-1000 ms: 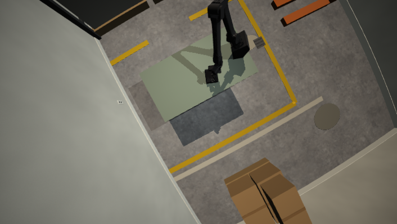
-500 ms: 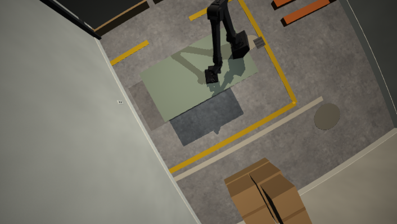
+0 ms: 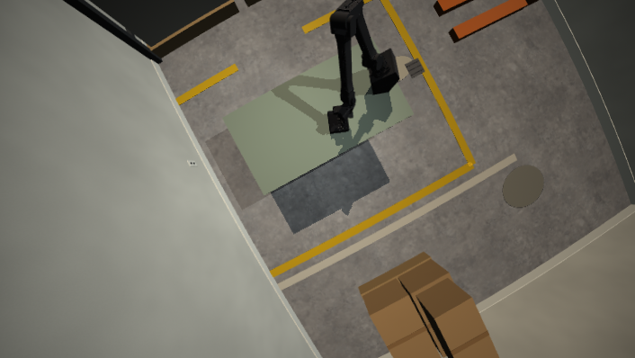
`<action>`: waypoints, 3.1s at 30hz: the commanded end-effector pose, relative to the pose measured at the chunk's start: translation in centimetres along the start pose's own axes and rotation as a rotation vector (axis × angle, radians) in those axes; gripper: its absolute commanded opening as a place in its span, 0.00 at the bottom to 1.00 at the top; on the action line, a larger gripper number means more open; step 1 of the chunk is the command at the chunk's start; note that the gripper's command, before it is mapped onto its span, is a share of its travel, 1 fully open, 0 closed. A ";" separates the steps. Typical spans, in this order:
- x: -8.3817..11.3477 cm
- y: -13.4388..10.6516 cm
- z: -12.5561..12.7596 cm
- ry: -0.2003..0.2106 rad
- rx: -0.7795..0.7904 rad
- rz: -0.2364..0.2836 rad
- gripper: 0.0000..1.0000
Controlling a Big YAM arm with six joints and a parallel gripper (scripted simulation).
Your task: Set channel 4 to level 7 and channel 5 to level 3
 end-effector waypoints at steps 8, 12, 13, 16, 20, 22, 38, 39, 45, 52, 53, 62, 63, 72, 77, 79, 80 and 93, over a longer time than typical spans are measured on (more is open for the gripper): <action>-0.8 0.3 0.0 -0.003 -0.002 -0.004 0.00; -0.9 0.3 0.0 -0.003 -0.003 -0.004 0.00; -0.9 0.3 0.0 -0.003 -0.003 -0.004 0.00; -0.9 0.3 0.0 -0.003 -0.003 -0.004 0.00; -0.9 0.3 0.0 -0.003 -0.003 -0.003 0.00; -0.9 0.3 0.0 -0.003 -0.003 -0.003 0.00; -0.9 0.3 0.0 -0.003 -0.003 -0.003 0.00; -0.9 0.3 0.0 -0.003 -0.003 -0.003 0.00; -0.9 0.3 0.0 -0.003 -0.003 -0.003 0.00; -0.9 0.3 0.0 -0.003 -0.003 -0.003 0.00; -0.9 0.3 0.0 -0.003 -0.003 -0.003 0.00; -0.7 -0.6 0.1 0.002 0.001 0.001 0.00; -0.6 -0.8 0.3 0.005 0.001 0.000 0.00; -0.6 -1.0 0.2 0.004 0.005 0.000 0.00; -0.6 -1.0 0.2 0.004 0.005 0.000 0.00; -0.6 -1.0 0.2 0.004 0.005 0.000 0.00; -0.6 -1.0 0.2 0.004 0.005 0.000 0.00; -0.6 -1.0 0.2 0.004 0.005 0.000 0.00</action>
Point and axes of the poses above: the point where the finger pads meet when closed, its own x axis back along the fingers, its own z axis across the jaws, y = z × x, the point moved 3 cm from there along x, back along the fingers, and after that the axes turned 4 degrees about x, right-handed, at the moved point
